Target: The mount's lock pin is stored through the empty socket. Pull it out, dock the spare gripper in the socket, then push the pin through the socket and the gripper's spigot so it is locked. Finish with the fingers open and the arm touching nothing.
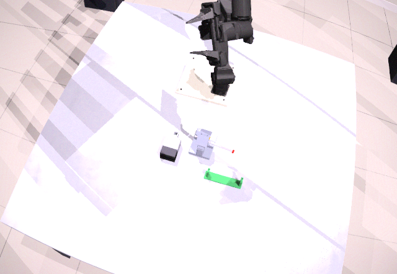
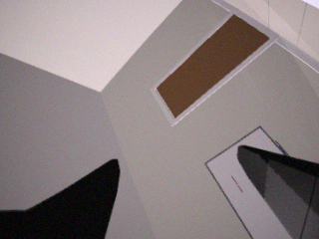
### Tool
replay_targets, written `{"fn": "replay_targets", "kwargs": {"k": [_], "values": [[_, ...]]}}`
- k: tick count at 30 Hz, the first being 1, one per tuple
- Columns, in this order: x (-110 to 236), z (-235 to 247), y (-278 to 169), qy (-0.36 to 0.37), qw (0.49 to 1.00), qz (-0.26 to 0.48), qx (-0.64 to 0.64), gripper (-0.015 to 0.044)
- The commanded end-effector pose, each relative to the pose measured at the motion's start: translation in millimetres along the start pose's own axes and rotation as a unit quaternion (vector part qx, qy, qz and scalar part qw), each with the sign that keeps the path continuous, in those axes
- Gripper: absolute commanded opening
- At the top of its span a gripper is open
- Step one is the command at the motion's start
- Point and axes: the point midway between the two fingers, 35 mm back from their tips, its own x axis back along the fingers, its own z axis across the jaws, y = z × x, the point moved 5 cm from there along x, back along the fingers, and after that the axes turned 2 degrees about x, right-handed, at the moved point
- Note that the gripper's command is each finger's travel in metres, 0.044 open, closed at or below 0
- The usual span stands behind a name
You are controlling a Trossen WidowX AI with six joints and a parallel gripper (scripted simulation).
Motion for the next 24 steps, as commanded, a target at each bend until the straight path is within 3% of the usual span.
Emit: {"fn": "replay_targets", "kwargs": {"k": [1,4,5,9,12,16,24], "values": [[-0.4,-1.2,-1.1,-0.002,1.000,0.003,0.009,0.0374],[-5.0,-20.0,-16.9,-0.028,0.989,0.046,0.136,0.0300],[-7.0,-31.2,-24.2,-0.042,0.975,0.069,0.205,0.0300],[-11.5,-80.4,-41.5,-0.092,0.864,0.150,0.471,0.0300],[-11.2,-118.5,-46.3,-0.120,0.731,0.219,0.635,0.0300],[-5.3,-167.3,-43.6,-0.141,0.506,0.321,0.788,0.0300],[15.4,-231.7,-21.6,-0.126,0.107,0.496,0.853,0.0300]]}}
